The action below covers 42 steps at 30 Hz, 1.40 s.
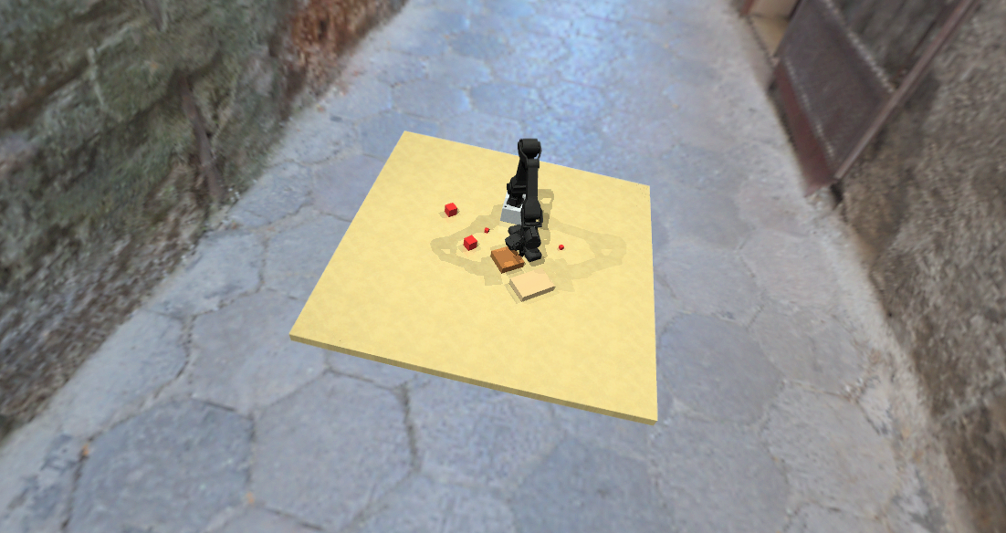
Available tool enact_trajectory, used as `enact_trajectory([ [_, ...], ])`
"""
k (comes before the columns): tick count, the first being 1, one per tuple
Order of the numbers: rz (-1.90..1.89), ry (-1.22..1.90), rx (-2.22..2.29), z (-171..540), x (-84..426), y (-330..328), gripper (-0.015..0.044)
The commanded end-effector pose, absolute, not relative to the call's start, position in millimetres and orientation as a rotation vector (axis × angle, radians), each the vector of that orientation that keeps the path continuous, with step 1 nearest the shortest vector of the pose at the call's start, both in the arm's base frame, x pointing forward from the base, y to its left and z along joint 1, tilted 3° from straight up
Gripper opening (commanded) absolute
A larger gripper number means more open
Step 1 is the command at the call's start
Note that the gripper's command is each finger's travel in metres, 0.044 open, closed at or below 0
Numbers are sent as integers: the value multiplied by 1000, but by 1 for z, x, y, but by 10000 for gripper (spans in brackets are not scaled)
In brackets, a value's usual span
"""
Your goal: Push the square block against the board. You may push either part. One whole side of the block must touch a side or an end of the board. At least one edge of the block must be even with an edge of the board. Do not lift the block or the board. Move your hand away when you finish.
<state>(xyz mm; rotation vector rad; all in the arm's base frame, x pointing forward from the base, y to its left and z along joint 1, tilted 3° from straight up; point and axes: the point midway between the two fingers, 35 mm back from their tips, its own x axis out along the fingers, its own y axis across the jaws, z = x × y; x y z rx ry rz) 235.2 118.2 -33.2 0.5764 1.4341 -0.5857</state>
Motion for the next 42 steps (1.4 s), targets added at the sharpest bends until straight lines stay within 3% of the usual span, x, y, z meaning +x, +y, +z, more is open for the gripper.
enact_trajectory([
  [1, -587, 1431, 576, -34, 230, 122, 0],
  [24, -587, 1434, 577, -36, 202, 144, 0],
  [30, -586, 1433, 577, 18, 205, 146, 0],
  [42, -469, 1464, 452, 21, 211, 133, 0],
])
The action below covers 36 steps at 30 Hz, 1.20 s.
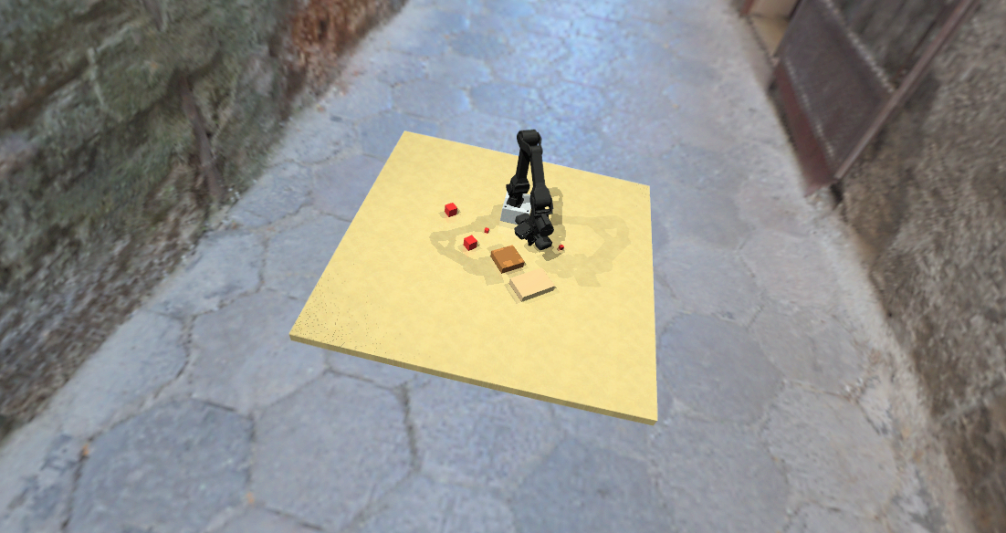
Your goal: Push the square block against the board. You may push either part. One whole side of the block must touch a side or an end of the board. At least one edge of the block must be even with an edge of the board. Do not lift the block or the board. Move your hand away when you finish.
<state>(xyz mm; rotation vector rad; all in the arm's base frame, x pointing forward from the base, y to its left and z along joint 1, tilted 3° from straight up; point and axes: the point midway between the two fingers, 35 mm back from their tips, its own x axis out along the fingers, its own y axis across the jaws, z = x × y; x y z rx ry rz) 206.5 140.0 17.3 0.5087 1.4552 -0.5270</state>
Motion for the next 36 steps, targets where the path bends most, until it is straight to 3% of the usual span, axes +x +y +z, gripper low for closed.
enact_trajectory([
  [1, -443, 1470, 425, 21, 212, 130, 0],
  [36, 475, 1469, -555, 25, 230, 27, 0],
])
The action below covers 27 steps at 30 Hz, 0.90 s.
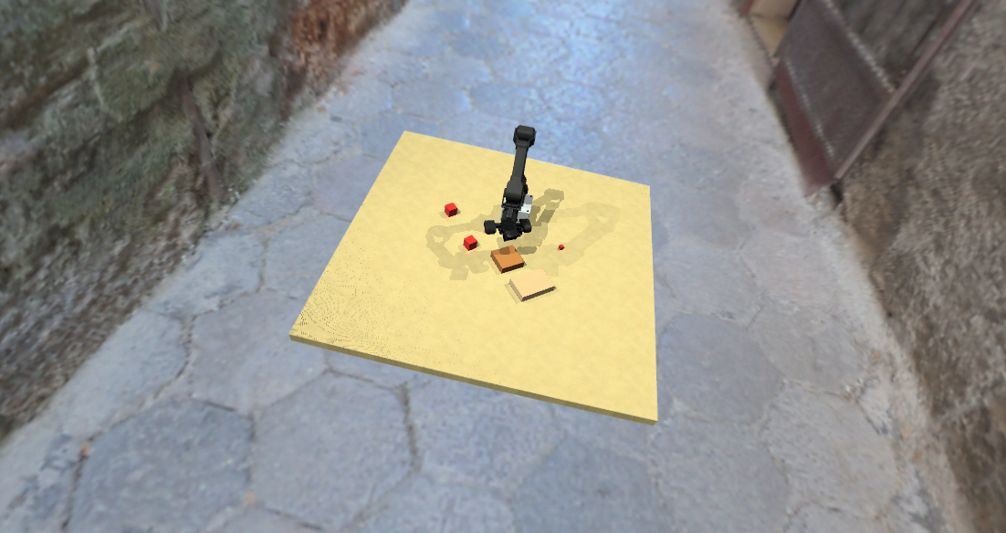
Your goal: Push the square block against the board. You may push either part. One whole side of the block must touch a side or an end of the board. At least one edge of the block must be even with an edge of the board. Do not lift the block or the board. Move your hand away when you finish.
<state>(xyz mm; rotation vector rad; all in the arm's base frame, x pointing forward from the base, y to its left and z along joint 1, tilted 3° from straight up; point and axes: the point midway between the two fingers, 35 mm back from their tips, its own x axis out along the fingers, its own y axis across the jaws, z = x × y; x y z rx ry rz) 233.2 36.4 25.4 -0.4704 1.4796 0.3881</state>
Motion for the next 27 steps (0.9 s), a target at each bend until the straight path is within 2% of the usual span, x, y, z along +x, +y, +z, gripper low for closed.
enact_trajectory([
  [1, 502, 1463, -583, 25, 229, 24, 0],
  [11, 593, 1440, -681, 25, 228, 14, 0],
  [17, 593, 1441, -681, -28, 231, 12, 0],
  [27, 593, 1440, -681, -30, 233, 14, 0],
])
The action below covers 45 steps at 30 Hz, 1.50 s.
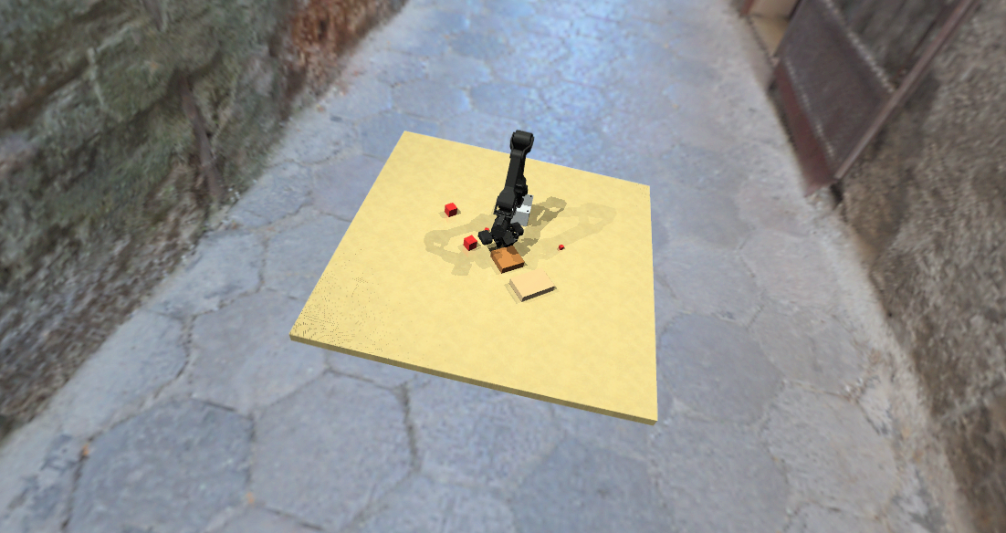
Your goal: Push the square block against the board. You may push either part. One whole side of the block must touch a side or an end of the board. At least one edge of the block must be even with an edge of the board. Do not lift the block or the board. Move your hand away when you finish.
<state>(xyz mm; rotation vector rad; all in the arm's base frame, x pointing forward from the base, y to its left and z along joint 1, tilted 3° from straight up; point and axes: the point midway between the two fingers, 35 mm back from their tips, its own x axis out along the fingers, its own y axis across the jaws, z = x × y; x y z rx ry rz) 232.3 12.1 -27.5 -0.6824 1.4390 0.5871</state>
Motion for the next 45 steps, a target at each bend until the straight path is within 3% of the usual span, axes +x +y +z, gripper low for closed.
enact_trajectory([
  [1, 593, 1440, -681, -30, 234, 15, 0],
  [45, 594, 1436, -679, -29, 273, 55, 0],
])
